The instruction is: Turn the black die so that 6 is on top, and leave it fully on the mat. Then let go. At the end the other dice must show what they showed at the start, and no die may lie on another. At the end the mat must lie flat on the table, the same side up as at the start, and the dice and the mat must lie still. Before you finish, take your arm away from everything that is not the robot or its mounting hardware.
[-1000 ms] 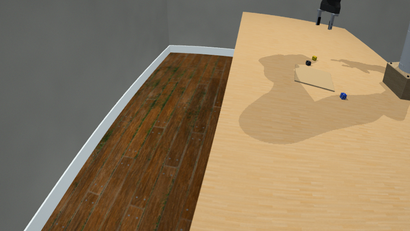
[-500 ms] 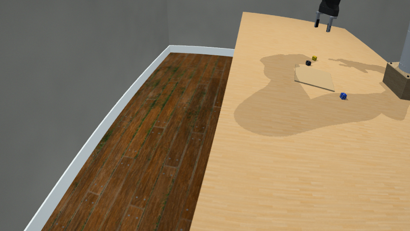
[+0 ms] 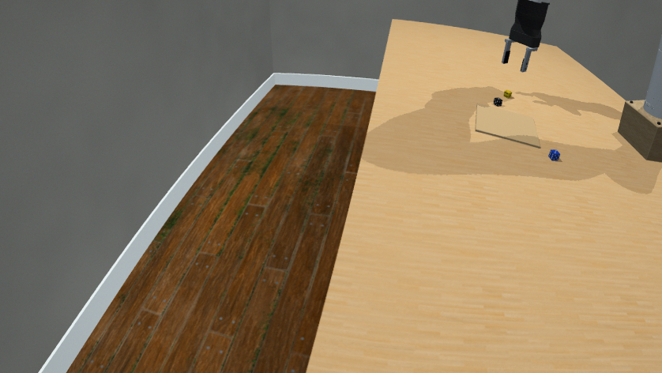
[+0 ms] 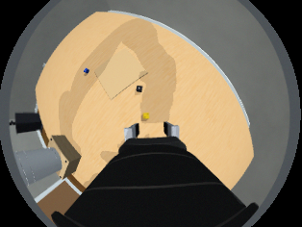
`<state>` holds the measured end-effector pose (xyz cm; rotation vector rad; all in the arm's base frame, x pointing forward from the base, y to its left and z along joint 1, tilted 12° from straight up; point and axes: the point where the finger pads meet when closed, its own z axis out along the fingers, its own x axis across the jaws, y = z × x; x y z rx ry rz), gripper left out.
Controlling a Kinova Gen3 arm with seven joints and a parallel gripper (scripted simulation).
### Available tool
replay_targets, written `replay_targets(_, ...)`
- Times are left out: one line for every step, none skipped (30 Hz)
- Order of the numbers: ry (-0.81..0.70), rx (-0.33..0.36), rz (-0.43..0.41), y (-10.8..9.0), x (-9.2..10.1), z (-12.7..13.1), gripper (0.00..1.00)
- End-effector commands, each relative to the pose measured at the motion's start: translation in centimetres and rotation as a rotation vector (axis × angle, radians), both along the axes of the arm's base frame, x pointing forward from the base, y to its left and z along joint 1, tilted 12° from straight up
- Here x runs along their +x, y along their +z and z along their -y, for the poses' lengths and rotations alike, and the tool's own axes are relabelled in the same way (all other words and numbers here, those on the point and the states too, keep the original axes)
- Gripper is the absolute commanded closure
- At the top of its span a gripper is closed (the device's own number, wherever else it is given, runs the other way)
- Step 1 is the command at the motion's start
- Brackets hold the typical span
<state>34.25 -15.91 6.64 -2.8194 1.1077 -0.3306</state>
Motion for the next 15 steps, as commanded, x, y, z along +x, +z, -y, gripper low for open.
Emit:
replay_targets(-0.002,0.016,-0.022,-1.9,-0.4,-0.3,0.0)
replay_targets(-0.002,0.016,-0.022,-2.3,-0.3,-0.3,0.0)
replay_targets(-0.002,0.016,-0.022,-2.7,-0.2,-0.4,0.0)
replay_targets(-0.002,0.016,-0.022,-3.1,-0.1,-0.4,0.0)
replay_targets(-0.002,0.016,-0.022,-3.4,0.0,-0.4,0.0)
replay_targets(-0.002,0.016,-0.022,-3.7,0.0,-0.4,0.0)
replay_targets(-0.002,0.016,-0.022,-4.0,0.1,-0.4,0.0)
replay_targets(-0.002,0.016,-0.022,-4.2,0.1,-0.4,0.0)
replay_targets(-0.002,0.016,-0.022,-4.4,0.2,-0.4,0.0)
replay_targets(-0.002,0.016,-0.022,-4.6,0.2,-0.4,0.0)
replay_targets(-0.002,0.016,-0.022,-4.7,0.2,-0.4,0.0)
replay_targets(-0.002,0.016,-0.022,-4.7,0.2,-0.4,0.0)
replay_targets(-0.002,0.016,-0.022,-4.7,0.2,-0.4,0.0)
replay_targets(-0.002,0.016,-0.022,-4.8,0.3,-0.4,0.0)
replay_targets(-0.002,0.016,-0.022,-4.8,0.3,-0.4,0.0)
